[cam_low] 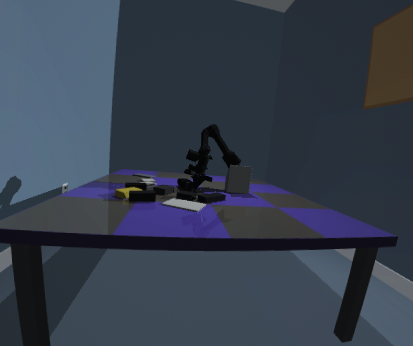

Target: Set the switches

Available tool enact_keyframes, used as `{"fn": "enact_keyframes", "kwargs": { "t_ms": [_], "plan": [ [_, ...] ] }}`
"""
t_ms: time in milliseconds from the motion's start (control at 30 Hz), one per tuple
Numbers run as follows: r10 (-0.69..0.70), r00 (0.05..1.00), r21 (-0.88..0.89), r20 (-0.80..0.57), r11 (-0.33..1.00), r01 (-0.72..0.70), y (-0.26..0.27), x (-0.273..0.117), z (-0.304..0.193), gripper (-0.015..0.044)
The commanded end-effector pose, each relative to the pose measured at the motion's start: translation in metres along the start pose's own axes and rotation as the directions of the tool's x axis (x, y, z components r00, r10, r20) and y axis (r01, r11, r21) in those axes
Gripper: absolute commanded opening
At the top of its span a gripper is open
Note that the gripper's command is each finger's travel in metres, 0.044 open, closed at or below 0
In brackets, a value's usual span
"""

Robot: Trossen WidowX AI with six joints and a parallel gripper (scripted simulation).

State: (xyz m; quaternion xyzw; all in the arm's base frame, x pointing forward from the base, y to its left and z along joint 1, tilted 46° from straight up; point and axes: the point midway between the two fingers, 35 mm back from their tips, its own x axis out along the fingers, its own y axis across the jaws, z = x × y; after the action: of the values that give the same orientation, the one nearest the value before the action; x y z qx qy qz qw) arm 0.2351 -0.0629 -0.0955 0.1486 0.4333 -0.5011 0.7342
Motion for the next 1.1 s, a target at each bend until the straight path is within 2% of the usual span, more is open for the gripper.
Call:
{"fn": "enact_keyframes", "kwargs": {
  "t_ms": [0,800,1067],
  "plan": [
    [0.022,1.000,0.021,0.003,1.000,-0.022,0.011,0.000,0.004,0.0000],
    [0.022,1.000,0.022,0.003,1.000,-0.022,0.021,0.003,0.005,0.0000],
    [0.016,1.000,0.014,0.000,1.000,-0.016,-0.016,-0.050,0.009,0.0000]
  ]
}}
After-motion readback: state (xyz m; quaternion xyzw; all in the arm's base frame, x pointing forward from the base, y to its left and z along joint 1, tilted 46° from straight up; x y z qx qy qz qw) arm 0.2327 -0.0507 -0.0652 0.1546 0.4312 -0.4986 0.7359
